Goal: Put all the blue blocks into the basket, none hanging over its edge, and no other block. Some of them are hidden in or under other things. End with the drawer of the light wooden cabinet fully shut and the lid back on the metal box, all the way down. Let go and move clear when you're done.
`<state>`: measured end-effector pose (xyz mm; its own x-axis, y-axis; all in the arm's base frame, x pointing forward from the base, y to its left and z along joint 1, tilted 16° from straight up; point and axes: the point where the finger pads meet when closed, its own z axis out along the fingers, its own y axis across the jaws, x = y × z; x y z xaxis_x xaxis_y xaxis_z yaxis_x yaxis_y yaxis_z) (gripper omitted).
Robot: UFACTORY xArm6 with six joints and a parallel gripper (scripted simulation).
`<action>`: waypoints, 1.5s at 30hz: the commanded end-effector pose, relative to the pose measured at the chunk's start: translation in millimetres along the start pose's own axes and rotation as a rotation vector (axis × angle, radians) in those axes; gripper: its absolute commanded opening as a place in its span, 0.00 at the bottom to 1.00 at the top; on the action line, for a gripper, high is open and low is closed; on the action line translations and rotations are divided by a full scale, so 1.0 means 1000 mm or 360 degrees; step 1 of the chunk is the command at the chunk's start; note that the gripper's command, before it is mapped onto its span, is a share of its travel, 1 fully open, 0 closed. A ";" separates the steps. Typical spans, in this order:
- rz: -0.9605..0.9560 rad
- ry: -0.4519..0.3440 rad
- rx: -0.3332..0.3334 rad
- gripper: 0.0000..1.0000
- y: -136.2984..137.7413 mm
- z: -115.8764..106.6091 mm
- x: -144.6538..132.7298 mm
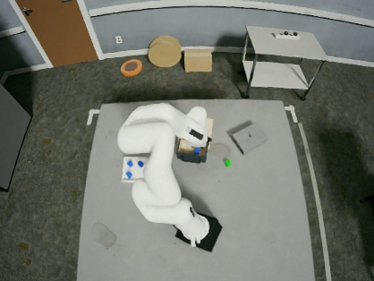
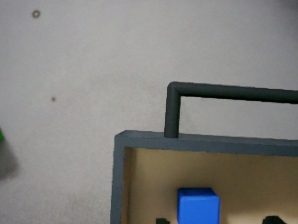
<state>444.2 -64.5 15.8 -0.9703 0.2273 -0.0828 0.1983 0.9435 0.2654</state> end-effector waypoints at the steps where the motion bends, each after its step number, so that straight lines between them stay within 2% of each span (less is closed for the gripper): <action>1: -0.0001 -0.0007 -0.0002 0.55 0.000 0.014 -0.002; 7: -0.0001 -0.0007 -0.0002 0.55 0.000 0.028 -0.002; 17: -0.0001 -0.0007 -0.0002 0.55 0.000 0.037 -0.002; 45: -0.0001 -0.0007 -0.0002 0.55 0.000 0.038 -0.004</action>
<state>451.7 -55.4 -21.8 -0.9702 0.2271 -0.0839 0.1978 0.9433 0.2668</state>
